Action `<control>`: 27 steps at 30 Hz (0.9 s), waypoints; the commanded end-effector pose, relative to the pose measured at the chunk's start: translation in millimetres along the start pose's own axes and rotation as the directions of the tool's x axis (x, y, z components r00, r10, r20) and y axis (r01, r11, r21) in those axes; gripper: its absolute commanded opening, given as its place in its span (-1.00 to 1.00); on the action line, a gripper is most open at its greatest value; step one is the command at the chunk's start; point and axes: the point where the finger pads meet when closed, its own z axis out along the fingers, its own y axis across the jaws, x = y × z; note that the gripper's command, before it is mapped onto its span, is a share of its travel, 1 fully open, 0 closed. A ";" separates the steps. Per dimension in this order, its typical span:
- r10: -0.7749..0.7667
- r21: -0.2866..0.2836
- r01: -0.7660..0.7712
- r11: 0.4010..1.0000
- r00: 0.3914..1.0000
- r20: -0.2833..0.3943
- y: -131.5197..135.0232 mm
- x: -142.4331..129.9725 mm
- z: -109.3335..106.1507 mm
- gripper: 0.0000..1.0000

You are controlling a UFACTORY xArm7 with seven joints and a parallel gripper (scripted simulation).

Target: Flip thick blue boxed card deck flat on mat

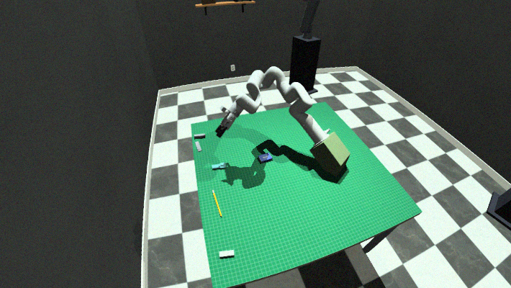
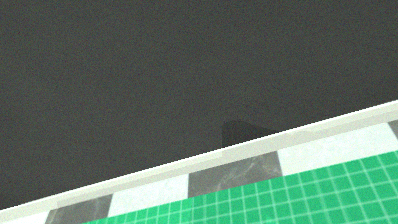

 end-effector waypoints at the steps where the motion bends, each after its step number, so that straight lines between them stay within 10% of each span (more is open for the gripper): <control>1: -0.002 -0.007 0.002 1.000 1.000 0.022 -5.1 -8.4 -0.4 1.00; 7: -0.002 -0.007 0.002 1.000 1.000 0.022 -5.1 -8.4 -0.4 1.00; 10: -0.055 -0.089 0.084 0.993 0.958 0.283 -18.9 -79.3 -4.4 1.00; 15: -0.081 -0.134 0.152 0.979 0.900 0.428 -24.2 -134.2 -14.1 1.00; 22: -0.084 -0.143 0.170 0.975 0.879 0.468 -31.6 -202.6 -25.4 1.00; 27: -0.103 -0.194 0.324 0.926 0.712 0.694 -21.8 -263.0 -58.3 1.00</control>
